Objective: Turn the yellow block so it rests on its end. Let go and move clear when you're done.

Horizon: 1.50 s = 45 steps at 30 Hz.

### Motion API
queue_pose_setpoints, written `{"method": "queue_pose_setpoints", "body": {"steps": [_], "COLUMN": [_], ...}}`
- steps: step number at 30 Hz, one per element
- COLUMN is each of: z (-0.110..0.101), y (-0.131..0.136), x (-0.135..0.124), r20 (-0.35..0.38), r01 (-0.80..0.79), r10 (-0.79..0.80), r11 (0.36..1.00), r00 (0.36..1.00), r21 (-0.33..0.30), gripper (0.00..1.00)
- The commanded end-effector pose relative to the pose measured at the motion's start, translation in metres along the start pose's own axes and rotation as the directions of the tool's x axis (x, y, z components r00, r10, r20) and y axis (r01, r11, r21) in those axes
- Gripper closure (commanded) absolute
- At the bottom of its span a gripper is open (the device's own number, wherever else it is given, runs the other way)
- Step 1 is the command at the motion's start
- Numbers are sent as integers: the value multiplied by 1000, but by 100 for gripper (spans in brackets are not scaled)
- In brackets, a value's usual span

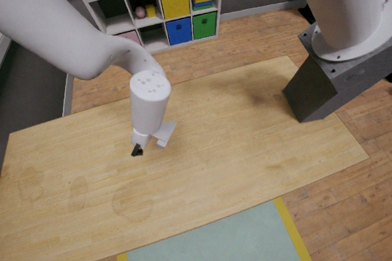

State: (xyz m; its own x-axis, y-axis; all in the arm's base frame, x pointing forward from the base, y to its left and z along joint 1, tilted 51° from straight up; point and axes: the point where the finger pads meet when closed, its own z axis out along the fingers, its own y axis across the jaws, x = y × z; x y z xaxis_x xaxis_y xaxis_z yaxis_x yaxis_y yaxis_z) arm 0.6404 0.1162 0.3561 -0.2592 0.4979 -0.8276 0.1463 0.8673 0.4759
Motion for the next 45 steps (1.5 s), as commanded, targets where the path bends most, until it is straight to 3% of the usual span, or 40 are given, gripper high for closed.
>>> {"method": "queue_pose_setpoints", "body": {"steps": [1, 3, 6, 8, 11, 15, 19, 33, 34, 45], "z": [-5, -5, -15, -15, -26, -26, -39, -40, -40, -40], "y": [-29, -29, -55, -55, -77, -77, -98, -99, -99, -99], "x": [-4, -4, -5, -5, -7, -7, -8, -8, -8, -8], "r20": [-127, -127, -225, -225, -302, -302, -371, -374, -374, -374], "r01": [211, 211, 373, 373, 493, 493, 596, 601, 601, 601], "r10": [-205, -205, -358, -358, -471, -471, -567, -571, -571, -571], "r11": [977, 977, 927, 927, 870, 870, 802, 798, 798, 798], "r00": [970, 970, 906, 906, 829, 829, 736, 730, 730, 730], "r21": [37, 37, 26, 26, -1, -1, -44, -47, -47, -47], "gripper": [0, 0, 0, 0, 0, 0, 0, 0, 100, 100]}}
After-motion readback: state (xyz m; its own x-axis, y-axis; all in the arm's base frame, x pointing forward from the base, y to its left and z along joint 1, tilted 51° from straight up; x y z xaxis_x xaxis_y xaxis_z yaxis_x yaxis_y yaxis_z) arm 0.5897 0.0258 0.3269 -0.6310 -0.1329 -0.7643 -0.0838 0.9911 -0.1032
